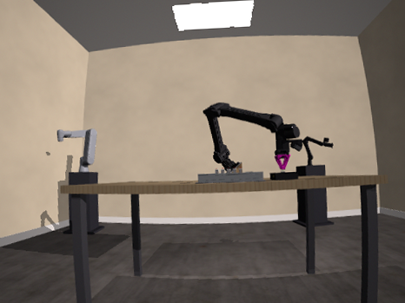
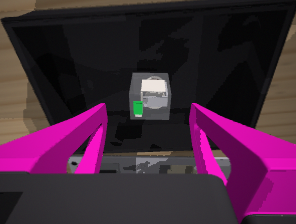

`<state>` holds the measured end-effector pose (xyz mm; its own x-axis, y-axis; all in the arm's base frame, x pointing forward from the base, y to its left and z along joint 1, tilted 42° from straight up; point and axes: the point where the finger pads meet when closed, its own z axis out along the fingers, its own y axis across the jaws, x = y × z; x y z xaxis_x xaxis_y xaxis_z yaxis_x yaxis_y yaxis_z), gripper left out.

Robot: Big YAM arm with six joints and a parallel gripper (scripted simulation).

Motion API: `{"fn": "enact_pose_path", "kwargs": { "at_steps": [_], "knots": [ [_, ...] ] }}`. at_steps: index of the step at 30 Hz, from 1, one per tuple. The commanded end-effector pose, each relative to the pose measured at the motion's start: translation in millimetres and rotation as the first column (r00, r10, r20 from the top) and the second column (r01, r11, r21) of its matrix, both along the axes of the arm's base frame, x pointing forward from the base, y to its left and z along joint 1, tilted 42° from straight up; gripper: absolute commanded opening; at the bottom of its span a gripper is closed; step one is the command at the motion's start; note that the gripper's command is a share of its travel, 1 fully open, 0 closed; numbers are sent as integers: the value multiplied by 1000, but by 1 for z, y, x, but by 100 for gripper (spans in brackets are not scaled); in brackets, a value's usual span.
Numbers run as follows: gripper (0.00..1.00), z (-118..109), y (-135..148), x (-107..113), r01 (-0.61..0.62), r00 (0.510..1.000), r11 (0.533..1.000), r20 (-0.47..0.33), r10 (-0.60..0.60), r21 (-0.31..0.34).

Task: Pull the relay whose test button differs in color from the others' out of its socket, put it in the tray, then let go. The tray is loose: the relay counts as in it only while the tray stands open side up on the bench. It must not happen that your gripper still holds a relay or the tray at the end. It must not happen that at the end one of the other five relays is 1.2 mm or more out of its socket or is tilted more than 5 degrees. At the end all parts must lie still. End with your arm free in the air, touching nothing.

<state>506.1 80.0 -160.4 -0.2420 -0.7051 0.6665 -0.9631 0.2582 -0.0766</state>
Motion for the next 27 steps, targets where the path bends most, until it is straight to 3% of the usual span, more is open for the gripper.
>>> {"fn": "enact_pose_path", "kwargs": {
  "at_steps": [1,27],
  "knots": [
    [59,25,27,26,-23,997,999,70,21,26],
    [59,23,25,22,-21,998,1000,58,19,22]
  ]
}}
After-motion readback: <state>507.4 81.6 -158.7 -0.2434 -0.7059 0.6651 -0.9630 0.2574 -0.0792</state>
